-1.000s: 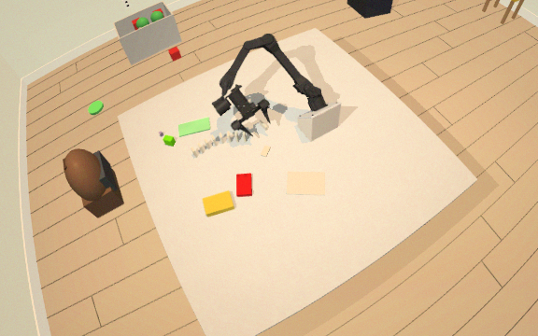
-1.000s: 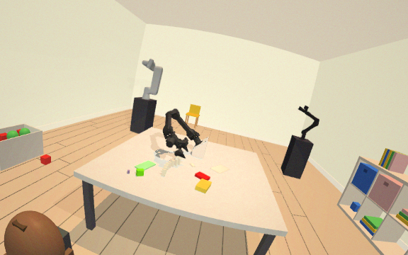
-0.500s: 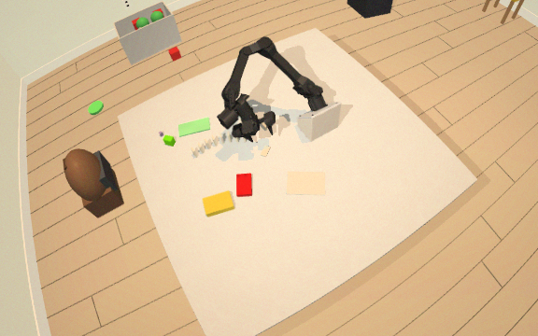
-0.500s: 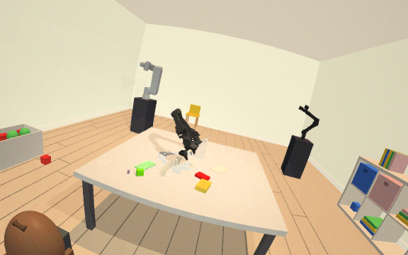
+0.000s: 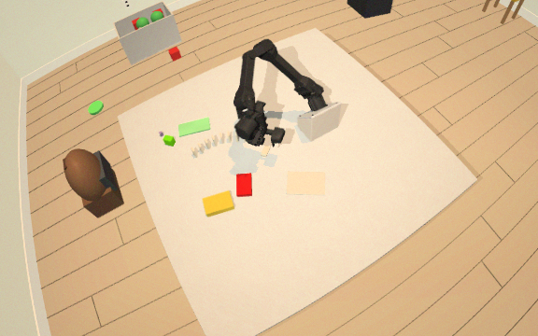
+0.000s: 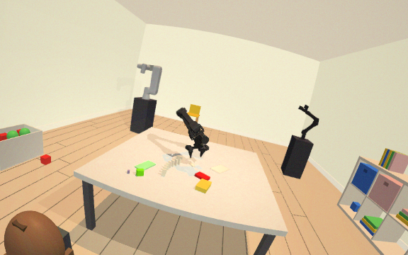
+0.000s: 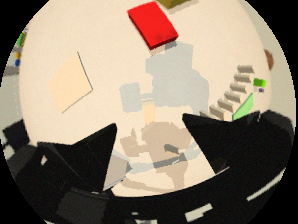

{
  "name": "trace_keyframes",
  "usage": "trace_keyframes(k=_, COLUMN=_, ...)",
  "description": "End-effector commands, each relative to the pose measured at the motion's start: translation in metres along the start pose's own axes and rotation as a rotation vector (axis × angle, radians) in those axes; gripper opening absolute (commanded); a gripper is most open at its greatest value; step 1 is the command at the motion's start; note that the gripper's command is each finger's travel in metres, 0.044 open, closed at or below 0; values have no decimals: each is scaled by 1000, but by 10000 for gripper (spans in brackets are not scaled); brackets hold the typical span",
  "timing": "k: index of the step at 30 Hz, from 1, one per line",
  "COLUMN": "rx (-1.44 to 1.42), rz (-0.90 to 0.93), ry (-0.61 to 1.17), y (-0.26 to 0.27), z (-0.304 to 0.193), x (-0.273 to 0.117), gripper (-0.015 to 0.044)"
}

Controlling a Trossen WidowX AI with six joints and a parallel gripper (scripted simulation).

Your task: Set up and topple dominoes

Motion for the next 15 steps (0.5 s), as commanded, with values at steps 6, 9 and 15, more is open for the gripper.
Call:
trace_keyframes(k=6, rx=45, rz=-36, ry=6, y=1, z=4, x=5, gripper=440)
trace_keyframes(k=9, rx=45, rz=-36, ry=5, y=-2, z=4, x=32, gripper=440)
trace_keyframes(k=15, rx=45, rz=-38, ry=8, y=-3, z=2, x=64, gripper=440)
Point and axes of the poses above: the point midway between the two fingers, 35 mm back from their tips, its own x axis out along the fingers, its own y axis across the jaws, z = x × y, the point moved 4 cm from there along -x, back along the fingers, and after that the axes turned 11 degrees about -x, right-handed, at the moved point
